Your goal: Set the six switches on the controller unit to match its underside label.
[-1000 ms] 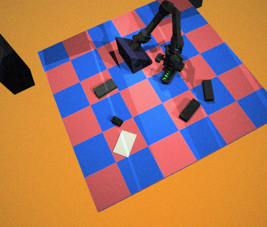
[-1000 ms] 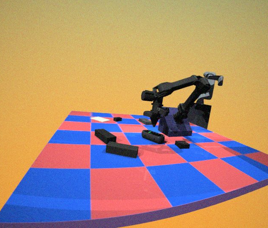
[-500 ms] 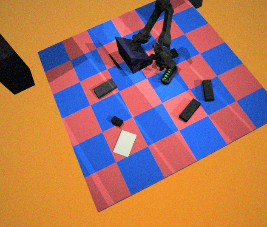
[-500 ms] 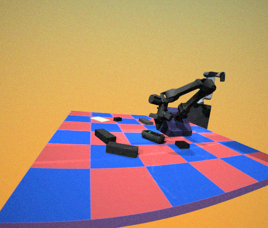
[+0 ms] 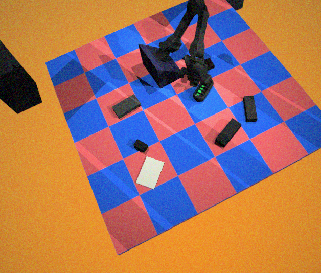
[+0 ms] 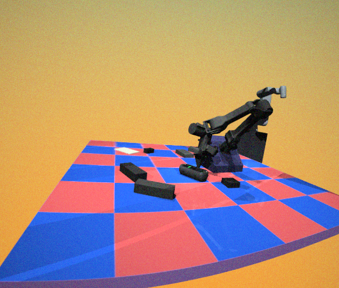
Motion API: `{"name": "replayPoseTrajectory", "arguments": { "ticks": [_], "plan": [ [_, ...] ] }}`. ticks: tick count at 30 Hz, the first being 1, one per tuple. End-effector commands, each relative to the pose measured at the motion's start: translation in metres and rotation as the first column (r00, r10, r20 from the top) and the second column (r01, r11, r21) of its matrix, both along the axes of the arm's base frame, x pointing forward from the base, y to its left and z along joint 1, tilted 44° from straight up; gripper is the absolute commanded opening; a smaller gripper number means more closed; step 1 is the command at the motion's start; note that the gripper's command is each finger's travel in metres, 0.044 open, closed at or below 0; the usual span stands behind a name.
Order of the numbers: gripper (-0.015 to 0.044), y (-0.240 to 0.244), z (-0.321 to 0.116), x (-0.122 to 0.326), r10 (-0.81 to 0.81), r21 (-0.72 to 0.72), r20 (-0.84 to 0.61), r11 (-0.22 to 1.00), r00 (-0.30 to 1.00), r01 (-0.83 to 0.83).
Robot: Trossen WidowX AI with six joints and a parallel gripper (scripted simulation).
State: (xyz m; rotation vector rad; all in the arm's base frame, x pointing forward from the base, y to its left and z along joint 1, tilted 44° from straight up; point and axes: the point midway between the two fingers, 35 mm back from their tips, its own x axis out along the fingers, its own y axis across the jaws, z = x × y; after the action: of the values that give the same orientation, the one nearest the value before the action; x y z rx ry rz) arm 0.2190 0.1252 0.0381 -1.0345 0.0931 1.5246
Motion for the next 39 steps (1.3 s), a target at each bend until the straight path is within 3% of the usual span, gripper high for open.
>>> {"name": "replayPoseTrajectory", "arguments": {
  "ticks": [1,13,20,39],
  "plan": [
    [0.0,0.004,-0.008,-0.002,-0.005,-0.003,-0.014,1.0,1.0,0.005],
    [0.0,0.016,-0.019,-0.004,-0.006,0.001,-0.014,1.0,1.0,0.006],
    [0.0,-0.014,0.014,-0.003,-0.006,0.003,-0.013,1.0,1.0,0.006],
    [0.0,-0.012,0.016,0.0,0.086,-0.07,-0.108,0.993,0.99,-0.094]
  ]
}}
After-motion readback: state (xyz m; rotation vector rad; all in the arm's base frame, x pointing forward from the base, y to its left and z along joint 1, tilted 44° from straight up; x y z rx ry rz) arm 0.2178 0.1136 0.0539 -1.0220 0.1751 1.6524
